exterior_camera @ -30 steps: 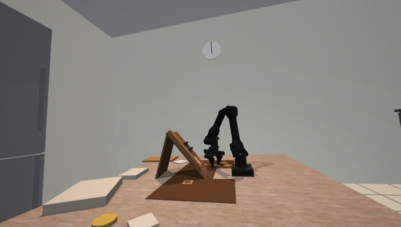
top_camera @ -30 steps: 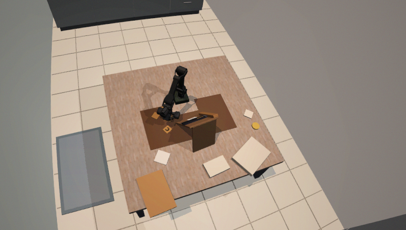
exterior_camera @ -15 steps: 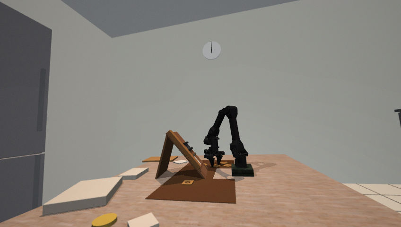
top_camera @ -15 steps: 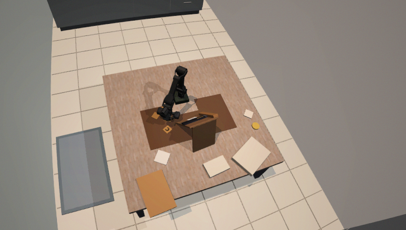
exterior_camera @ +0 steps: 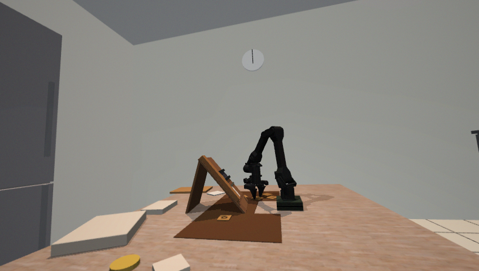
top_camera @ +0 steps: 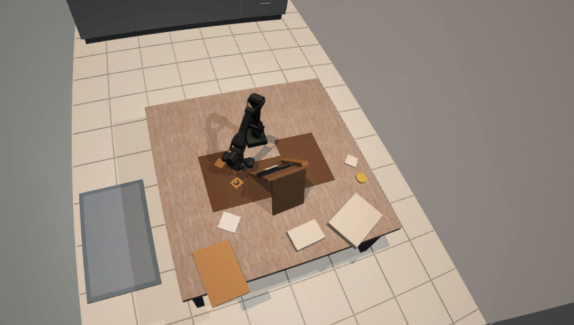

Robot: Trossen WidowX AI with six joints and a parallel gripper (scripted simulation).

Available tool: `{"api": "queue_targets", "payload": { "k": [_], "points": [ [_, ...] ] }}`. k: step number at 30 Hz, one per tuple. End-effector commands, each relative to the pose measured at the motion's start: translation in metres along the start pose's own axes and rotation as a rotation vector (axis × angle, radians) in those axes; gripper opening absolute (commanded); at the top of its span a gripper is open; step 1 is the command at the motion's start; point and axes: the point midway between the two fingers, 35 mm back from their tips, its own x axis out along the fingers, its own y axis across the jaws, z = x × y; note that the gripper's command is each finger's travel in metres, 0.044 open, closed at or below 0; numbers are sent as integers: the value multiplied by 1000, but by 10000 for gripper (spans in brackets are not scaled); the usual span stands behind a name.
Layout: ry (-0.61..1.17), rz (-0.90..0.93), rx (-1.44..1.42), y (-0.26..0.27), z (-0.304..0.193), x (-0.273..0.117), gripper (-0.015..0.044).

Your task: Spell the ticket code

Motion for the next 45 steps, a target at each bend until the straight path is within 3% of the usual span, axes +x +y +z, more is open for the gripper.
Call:
{"api": "queue_targets", "payload": {
  "k": [1, 7, 45],
  "points": [
    [3, -2, 6, 0, 0, -3, 155],
    [3, -2, 6, 1, -1, -5, 0],
    [3, -2, 6, 3, -4, -21, 0]
  ]
}}
